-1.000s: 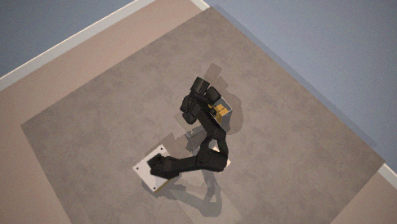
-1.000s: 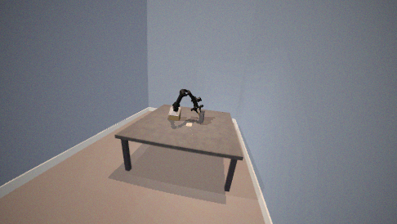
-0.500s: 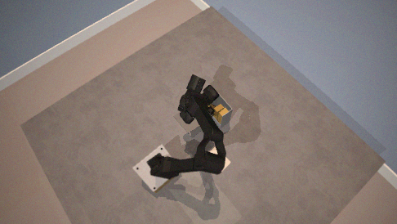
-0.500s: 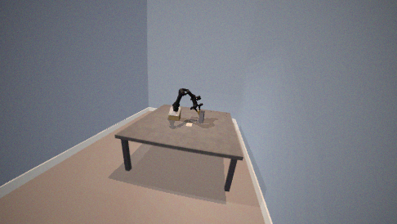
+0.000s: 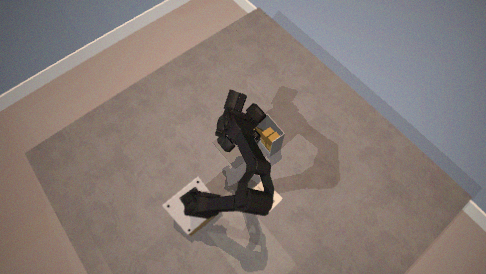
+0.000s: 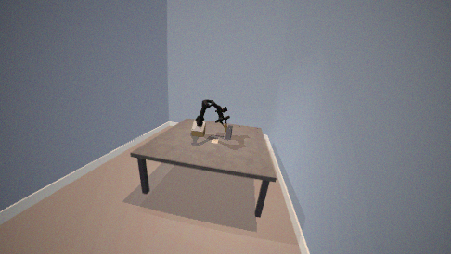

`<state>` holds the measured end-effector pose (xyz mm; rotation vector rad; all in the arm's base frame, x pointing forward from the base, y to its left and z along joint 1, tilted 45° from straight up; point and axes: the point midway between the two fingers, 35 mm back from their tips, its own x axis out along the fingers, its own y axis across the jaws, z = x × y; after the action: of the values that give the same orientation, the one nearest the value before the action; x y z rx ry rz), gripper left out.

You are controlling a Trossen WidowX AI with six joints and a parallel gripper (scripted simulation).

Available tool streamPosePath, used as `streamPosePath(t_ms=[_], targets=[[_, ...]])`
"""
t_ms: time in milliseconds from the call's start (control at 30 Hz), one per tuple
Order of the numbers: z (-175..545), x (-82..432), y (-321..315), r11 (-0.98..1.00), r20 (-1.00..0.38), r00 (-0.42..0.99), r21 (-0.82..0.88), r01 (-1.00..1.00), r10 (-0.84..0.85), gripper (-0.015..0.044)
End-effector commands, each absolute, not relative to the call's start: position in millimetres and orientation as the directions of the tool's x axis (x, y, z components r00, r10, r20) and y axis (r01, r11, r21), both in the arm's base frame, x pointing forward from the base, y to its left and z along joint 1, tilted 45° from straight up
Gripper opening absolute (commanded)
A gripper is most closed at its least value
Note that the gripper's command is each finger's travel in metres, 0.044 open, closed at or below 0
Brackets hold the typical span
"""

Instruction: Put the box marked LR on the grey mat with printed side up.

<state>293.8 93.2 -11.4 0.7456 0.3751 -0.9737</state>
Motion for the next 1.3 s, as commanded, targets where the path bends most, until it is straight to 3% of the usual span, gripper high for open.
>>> streamPosePath(t_ms=[0, 1267], targets=[[-10, 293, 95, 0.343, -0.595, 0.529, 0.405, 0.848, -0.605, 0.0153], [-15, 235, 94, 0.343, -0.597, 0.527, 0.402, 0.849, -0.605, 0.0153]])
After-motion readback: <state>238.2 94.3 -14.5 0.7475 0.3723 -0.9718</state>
